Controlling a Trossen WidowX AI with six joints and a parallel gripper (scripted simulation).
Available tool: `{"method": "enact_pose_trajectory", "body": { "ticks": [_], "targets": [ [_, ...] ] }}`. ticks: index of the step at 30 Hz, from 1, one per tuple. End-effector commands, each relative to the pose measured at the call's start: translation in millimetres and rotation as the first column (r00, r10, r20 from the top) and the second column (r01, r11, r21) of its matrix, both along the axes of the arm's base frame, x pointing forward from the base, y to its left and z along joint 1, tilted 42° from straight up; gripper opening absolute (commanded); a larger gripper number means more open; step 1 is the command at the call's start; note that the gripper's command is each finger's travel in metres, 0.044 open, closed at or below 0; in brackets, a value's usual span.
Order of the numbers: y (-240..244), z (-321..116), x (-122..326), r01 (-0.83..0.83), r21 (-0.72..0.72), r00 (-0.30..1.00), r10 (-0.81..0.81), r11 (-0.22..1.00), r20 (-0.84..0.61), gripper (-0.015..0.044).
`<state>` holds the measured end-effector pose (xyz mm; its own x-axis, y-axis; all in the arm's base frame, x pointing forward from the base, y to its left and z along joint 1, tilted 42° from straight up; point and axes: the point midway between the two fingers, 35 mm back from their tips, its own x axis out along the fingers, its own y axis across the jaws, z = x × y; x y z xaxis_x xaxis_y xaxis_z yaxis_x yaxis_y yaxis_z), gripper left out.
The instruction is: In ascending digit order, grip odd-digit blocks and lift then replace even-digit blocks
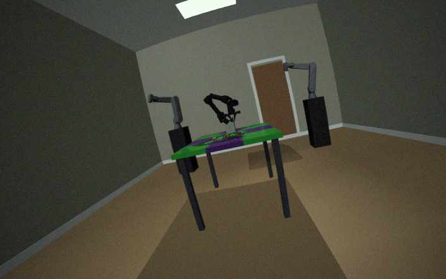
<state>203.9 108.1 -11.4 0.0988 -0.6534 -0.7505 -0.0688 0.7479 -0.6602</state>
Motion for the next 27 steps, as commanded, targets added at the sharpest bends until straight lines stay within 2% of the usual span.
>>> {"method": "enact_pose_trajectory", "body": {
  "ticks": [1, 6, 12, 16, 21, 23, 27],
  "targets": [
    [-3.4, 11.2, 19.7, 0.008, 0.026, 1.000, -0.007, 1.000, -0.008, 0.0120],
    [-36.3, 56.8, 89.3, 0.001, 0.059, 1.000, -0.001, 0.998, -0.007, 0.0120],
    [-102.5, 116.7, 146.5, -0.002, 0.026, 1.000, 0.001, 1.000, 0.009, 0.0120],
    [-143.5, 149.2, 162.8, 0.006, -0.007, 1.000, -0.006, 1.000, 0.011, 0.0120],
    [-144.4, 149.9, 163.1, 0.006, -0.008, 1.000, -0.006, 1.000, 0.011, 0.0120],
    [-150.9, 142.0, 165.3, 0.006, -0.007, 1.000, -0.006, 1.000, 0.011, 0.0172],
    [-191.0, 97.7, 171.4, 0.006, -0.010, 1.000, -0.006, 1.000, 0.012, 0.0278]
  ]
}}
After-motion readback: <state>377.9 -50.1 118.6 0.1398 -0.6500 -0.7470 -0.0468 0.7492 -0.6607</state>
